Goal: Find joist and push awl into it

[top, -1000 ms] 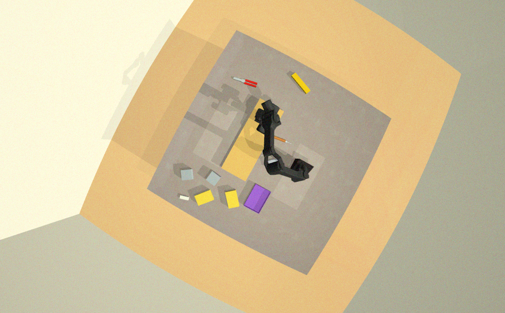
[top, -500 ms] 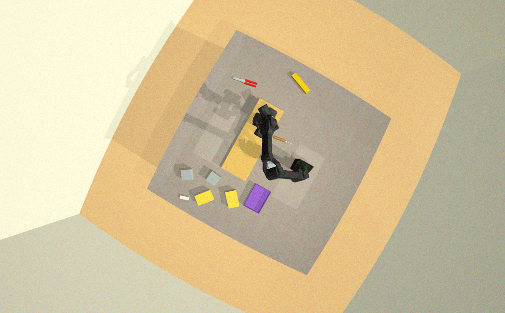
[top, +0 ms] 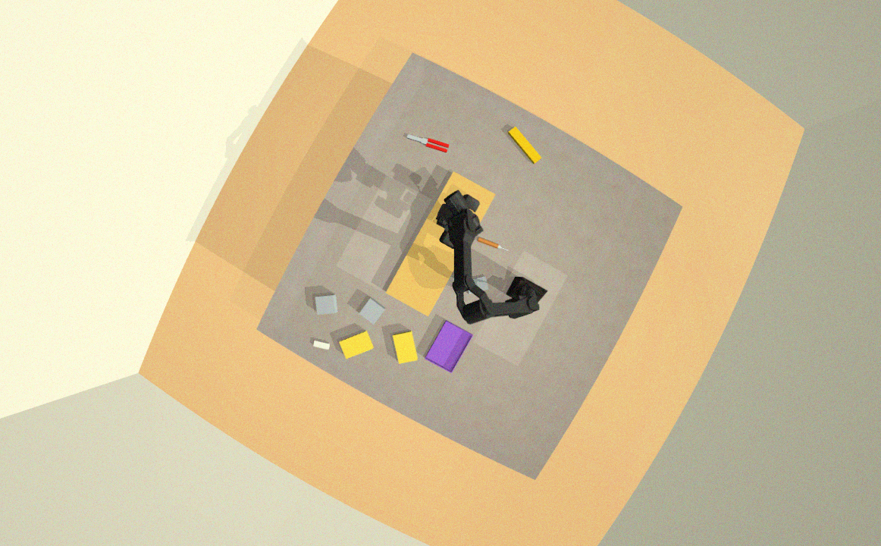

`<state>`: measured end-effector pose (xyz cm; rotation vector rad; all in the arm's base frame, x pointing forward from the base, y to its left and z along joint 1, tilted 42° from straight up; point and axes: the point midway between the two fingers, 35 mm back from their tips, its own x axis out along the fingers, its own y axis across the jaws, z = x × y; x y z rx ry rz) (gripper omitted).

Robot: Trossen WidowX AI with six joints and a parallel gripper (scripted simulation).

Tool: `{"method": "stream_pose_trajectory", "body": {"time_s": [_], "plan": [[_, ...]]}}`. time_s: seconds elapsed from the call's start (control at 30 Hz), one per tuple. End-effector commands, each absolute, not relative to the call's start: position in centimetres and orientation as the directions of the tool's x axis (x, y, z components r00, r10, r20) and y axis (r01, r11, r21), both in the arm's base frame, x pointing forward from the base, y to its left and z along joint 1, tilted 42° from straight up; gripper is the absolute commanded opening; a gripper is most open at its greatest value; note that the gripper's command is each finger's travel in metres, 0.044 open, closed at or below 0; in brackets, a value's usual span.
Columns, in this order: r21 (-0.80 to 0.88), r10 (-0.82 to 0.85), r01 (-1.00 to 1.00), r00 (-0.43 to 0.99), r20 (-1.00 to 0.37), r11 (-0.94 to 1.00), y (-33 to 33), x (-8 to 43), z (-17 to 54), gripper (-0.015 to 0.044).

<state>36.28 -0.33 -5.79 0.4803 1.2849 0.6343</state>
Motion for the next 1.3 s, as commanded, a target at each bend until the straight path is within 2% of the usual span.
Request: {"method": "stream_pose_trajectory", "body": {"time_s": [0.0,1.27], "plan": [[0.659,0.679,-0.165,0.153,-0.718,0.734,0.5,36.1,-5.2,0.0000],[0.662,0.682,-0.164,0.151,-0.716,0.731,5.9,35.0,-0.5,0.0000]]}}
